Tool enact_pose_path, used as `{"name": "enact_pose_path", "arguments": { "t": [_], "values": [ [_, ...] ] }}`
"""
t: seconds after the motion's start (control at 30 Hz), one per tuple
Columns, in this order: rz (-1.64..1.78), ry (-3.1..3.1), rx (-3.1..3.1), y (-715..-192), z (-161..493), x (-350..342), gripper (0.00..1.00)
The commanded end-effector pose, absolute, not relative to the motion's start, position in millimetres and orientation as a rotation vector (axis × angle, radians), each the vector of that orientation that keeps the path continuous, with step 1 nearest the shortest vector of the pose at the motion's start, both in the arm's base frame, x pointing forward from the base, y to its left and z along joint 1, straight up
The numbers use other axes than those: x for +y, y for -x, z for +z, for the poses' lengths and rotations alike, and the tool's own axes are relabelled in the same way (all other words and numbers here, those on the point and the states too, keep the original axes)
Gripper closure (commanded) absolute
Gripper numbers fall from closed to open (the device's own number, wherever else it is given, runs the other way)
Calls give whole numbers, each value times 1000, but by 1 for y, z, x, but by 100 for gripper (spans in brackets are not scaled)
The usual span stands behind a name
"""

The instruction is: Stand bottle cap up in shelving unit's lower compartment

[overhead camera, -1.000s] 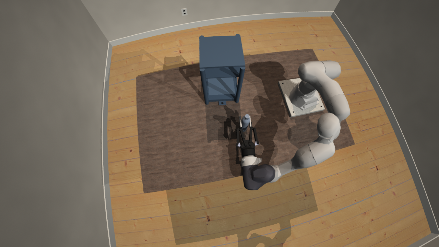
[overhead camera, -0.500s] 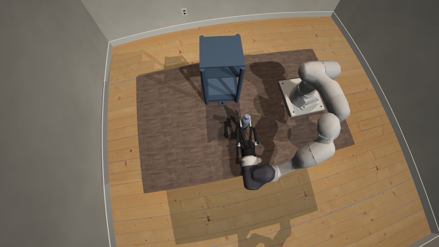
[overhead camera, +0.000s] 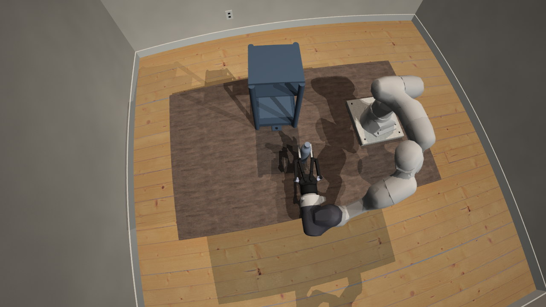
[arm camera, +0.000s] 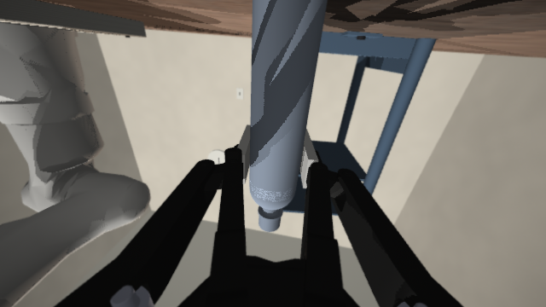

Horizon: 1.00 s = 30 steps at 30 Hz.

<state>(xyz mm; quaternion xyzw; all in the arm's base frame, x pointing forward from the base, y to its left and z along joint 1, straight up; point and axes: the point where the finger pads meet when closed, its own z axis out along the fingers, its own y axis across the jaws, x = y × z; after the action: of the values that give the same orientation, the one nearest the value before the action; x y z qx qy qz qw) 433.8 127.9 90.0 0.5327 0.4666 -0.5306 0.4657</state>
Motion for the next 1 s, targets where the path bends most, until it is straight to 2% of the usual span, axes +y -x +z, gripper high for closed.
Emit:
{"name": "enact_pose_path", "arguments": {
  "t": [0.0, 0.97],
  "values": [
    [-1298, -1310, 1145, -434, 89, 128, 100],
    [-1298, -1310, 1145, -434, 139, 128, 100]
  ]
}}
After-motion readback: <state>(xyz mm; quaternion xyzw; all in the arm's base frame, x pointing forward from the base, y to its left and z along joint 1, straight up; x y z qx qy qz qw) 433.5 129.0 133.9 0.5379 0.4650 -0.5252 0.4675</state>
